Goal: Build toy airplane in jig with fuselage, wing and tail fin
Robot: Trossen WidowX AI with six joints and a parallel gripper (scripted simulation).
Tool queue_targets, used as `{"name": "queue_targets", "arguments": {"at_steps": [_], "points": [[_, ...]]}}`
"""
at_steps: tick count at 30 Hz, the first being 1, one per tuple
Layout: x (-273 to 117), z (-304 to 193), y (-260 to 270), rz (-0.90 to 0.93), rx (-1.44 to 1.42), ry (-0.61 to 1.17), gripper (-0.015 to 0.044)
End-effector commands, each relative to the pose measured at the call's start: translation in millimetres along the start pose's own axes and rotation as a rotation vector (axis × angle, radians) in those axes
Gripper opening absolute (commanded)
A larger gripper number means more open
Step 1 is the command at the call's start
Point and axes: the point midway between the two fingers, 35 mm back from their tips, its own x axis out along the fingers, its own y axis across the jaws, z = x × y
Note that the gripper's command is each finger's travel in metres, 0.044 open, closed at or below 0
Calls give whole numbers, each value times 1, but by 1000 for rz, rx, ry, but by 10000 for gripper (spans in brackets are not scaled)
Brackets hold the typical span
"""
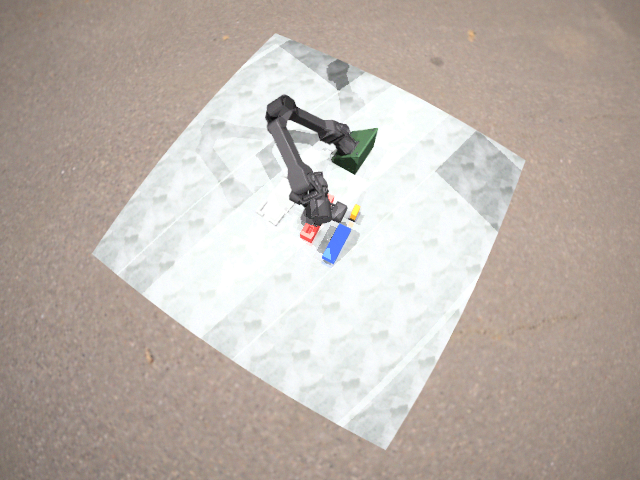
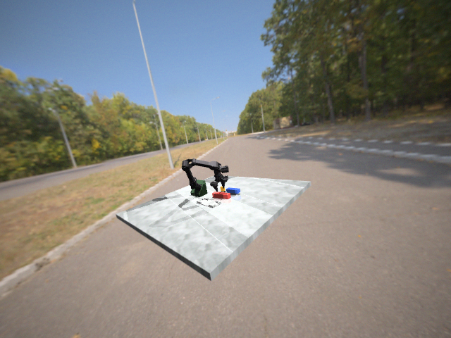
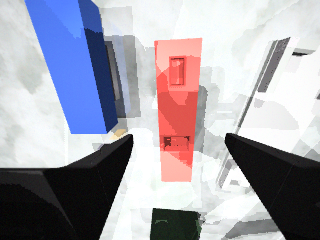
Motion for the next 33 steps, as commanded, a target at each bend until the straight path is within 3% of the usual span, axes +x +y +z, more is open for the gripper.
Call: {"name": "queue_targets", "arguments": {"at_steps": [1, 33], "points": [[13, -2, -1, -10, -9, 6, 440], [59, -3, -2, -12, -9, 6, 440]]}}
